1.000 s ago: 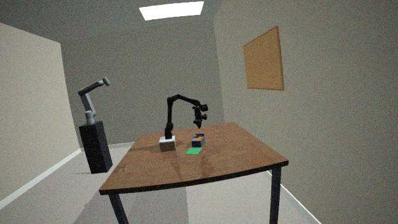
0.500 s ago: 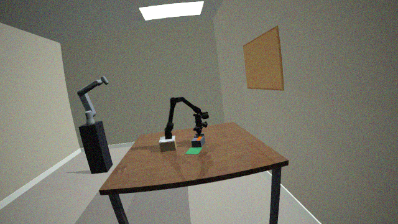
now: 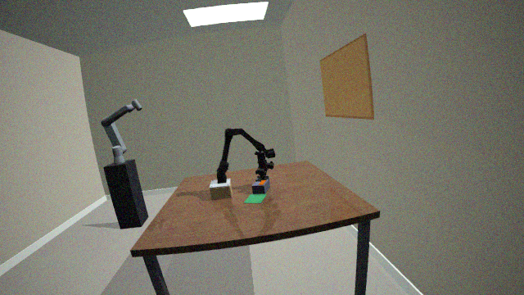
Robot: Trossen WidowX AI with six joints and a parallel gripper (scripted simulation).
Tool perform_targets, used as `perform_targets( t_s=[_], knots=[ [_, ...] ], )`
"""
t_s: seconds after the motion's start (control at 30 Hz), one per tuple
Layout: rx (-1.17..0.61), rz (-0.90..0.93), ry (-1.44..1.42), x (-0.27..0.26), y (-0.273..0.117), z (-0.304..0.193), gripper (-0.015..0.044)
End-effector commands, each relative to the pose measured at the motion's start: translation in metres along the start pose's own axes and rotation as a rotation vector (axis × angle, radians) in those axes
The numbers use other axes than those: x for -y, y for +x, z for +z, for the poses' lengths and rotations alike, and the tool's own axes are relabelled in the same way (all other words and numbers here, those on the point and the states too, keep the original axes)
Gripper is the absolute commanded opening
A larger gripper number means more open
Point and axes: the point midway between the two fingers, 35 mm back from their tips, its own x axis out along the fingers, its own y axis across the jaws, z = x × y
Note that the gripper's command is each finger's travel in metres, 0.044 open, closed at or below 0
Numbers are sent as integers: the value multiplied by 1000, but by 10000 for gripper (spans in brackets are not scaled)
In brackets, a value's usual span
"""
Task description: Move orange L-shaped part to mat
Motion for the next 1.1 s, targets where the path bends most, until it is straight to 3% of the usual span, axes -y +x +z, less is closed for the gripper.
perform_targets(
  t_s=[0.0, 0.33, 1.07],
  knots=[
    [-13, -12, -4, 3, 11, -4, 180],
    [-13, -12, -4, 3, 26, -4, 180],
    [-3, -2, 0, 1, 23, -1, 180]
  ],
)
